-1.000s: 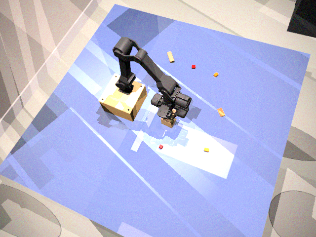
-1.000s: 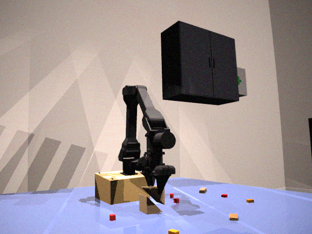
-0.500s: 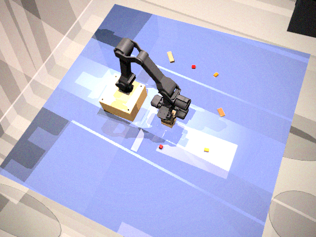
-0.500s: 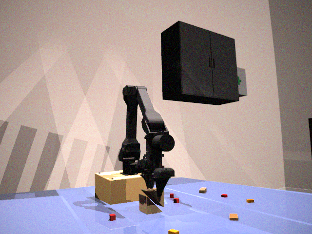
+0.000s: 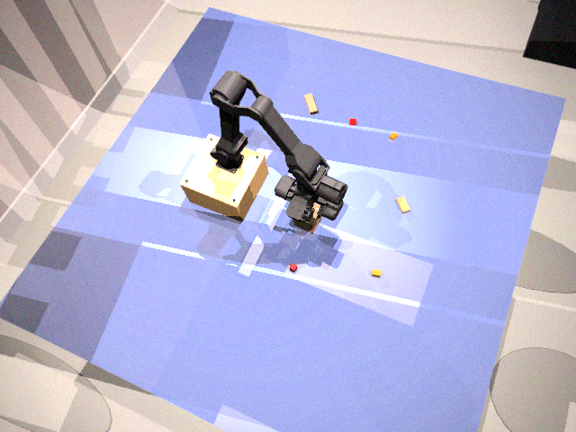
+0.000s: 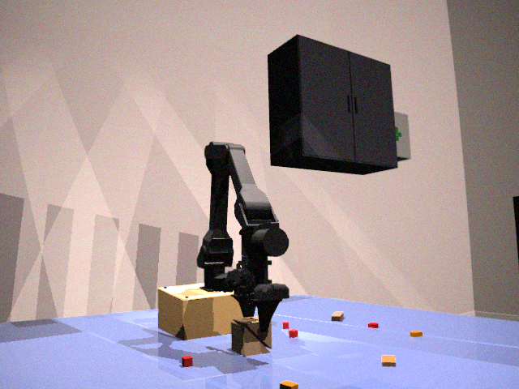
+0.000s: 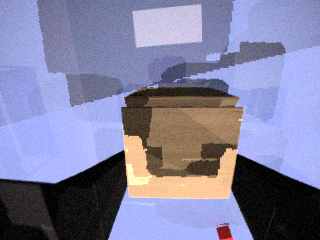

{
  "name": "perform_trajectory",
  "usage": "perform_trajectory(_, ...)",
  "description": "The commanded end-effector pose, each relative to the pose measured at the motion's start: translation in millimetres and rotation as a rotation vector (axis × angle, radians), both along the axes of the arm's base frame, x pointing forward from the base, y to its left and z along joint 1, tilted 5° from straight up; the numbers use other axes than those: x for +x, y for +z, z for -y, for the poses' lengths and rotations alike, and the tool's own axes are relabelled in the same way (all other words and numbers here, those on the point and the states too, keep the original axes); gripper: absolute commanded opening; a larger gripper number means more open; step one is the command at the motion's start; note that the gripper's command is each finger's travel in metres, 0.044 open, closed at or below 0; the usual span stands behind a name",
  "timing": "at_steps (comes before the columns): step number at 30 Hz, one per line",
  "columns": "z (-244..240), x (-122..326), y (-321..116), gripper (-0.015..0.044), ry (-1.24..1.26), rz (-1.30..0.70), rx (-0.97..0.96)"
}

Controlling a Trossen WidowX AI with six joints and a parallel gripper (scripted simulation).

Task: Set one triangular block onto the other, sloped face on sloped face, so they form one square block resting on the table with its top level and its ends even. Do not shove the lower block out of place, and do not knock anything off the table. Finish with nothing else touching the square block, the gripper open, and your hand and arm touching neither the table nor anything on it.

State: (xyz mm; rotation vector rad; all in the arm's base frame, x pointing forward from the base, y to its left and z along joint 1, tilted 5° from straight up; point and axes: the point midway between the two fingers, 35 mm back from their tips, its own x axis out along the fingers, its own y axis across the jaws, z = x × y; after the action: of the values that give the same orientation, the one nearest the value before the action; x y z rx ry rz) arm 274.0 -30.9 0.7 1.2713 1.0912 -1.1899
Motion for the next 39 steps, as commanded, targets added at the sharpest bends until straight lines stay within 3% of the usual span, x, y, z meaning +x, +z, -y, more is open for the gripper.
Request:
perform_trajectory(1,0.2,0.2,-2.2,0.0,0.004,0.001,0.004)
perform_trajectory(39,1.8,0.6,-5.7,0.0,0.003,-0.001,0.004)
